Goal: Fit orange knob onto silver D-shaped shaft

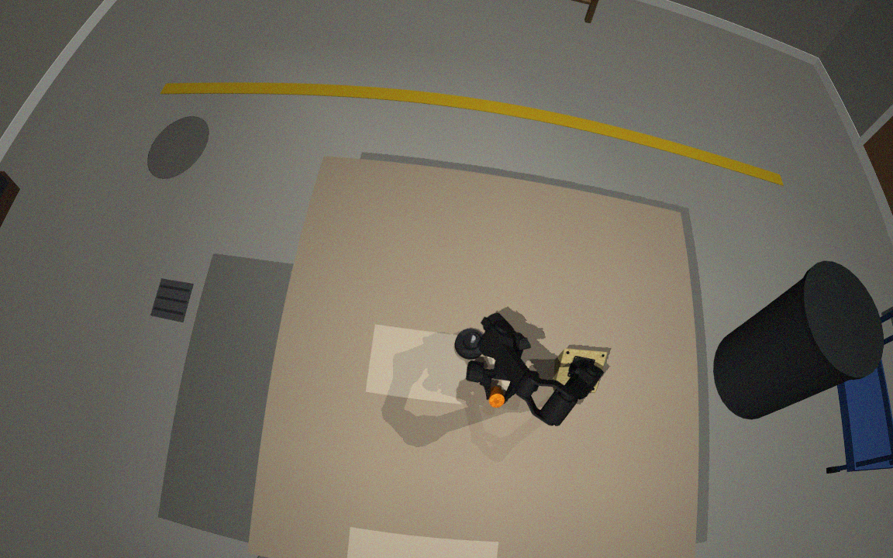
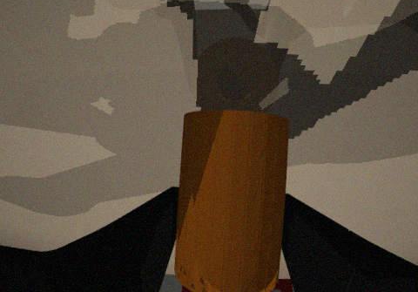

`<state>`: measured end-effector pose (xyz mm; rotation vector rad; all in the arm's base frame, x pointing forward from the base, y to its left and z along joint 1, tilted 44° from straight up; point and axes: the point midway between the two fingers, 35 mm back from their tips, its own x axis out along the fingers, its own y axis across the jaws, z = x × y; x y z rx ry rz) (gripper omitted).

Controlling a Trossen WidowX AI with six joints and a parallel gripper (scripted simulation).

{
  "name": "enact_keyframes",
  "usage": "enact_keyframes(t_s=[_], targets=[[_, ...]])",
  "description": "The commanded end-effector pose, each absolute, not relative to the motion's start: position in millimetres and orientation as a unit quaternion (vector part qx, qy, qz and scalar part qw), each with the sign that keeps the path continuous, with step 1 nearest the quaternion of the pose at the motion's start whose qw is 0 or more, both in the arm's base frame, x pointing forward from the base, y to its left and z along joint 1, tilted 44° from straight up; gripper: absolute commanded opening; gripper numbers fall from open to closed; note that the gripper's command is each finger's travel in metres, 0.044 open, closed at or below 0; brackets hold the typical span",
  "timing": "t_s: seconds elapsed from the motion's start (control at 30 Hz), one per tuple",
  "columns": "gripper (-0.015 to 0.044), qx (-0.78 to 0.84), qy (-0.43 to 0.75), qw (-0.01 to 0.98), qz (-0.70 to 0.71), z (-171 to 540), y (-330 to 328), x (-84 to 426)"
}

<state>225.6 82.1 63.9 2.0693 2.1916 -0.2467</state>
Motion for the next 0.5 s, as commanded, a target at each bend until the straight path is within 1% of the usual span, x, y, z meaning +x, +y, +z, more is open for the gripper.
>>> enact_keyframes(t_s=[0.0, 0.47], targets=[[0.0179, 0.687, 0.724, 0.025, -0.058, 59.8, 79.3, 226.3], [0.0179, 0.688, 0.723, 0.031, -0.055, 56.4, 74.6, 226.4]])
